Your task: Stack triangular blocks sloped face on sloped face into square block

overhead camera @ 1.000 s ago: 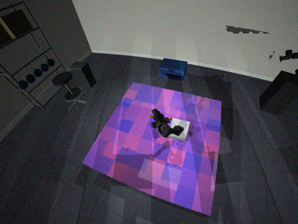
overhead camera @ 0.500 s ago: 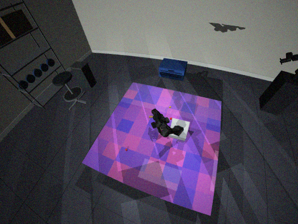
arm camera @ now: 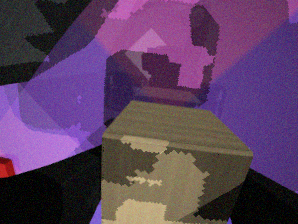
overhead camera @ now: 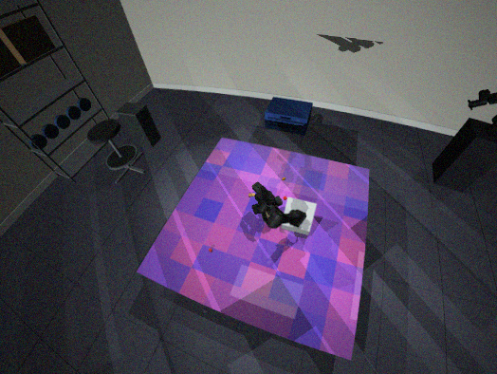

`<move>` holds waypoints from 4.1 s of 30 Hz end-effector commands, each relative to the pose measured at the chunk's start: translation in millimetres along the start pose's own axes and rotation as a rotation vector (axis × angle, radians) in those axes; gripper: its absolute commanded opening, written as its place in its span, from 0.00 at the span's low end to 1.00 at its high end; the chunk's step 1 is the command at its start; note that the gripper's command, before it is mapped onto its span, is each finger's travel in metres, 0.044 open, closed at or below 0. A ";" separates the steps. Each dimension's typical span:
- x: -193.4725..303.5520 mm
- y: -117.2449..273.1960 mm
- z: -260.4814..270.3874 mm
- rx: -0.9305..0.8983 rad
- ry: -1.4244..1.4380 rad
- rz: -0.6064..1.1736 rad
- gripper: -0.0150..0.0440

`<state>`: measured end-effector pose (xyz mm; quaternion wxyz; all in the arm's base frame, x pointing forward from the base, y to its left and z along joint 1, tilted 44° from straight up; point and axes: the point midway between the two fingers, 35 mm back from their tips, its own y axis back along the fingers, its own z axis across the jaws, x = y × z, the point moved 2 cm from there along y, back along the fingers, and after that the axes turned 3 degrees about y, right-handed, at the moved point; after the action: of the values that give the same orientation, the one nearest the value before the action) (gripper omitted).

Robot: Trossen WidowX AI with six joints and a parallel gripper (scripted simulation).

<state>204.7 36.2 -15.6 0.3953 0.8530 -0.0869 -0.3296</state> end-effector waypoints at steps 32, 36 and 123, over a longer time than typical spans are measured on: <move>1.9 -10.1 1.4 0.003 -0.014 -0.009 0.25; 1.9 -10.1 1.4 0.003 -0.014 -0.009 0.25; 5.8 92.5 2.4 0.001 -0.023 -0.007 1.00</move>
<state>218.0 -29.9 48.7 0.3930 0.8502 -0.0880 -0.3391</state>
